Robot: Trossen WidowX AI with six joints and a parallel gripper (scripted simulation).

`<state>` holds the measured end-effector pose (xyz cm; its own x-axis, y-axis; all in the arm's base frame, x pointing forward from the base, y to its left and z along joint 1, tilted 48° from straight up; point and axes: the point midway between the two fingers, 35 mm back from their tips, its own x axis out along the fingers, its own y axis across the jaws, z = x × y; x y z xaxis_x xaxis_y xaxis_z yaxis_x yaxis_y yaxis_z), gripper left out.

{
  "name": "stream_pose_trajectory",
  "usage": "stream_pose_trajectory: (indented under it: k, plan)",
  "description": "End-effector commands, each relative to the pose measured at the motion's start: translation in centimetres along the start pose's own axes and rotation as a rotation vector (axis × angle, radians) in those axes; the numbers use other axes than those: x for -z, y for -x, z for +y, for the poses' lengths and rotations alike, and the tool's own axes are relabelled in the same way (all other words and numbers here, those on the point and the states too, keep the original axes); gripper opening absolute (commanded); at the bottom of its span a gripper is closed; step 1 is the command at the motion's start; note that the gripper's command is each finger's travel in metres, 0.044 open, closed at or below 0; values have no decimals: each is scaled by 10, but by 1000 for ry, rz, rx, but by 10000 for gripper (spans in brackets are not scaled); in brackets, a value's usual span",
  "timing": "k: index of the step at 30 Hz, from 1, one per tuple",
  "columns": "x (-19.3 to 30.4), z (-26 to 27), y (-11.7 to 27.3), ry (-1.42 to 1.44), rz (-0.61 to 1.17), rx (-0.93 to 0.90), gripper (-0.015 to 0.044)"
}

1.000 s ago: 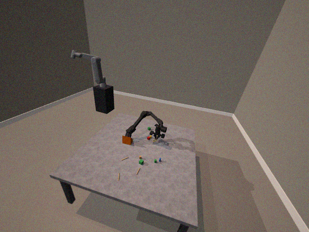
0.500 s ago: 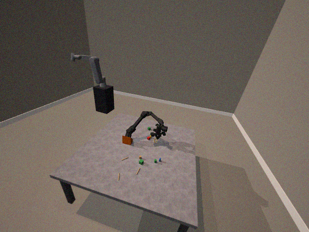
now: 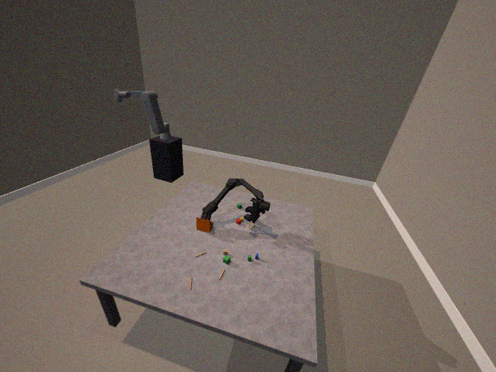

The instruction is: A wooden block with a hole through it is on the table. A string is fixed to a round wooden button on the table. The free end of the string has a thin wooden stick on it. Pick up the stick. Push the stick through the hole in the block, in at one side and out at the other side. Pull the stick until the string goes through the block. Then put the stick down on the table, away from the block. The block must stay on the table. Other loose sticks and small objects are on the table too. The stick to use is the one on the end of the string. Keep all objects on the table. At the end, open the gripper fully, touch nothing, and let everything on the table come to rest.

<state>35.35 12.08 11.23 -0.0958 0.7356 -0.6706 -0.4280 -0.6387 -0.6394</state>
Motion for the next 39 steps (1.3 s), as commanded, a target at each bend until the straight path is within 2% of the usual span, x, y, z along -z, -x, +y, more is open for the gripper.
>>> stream_pose_trajectory:
  k: [1,39]
  plan:
    - [0,-3,1,56,1,5,0]
    - [45,-9,2,56,3,5,0]
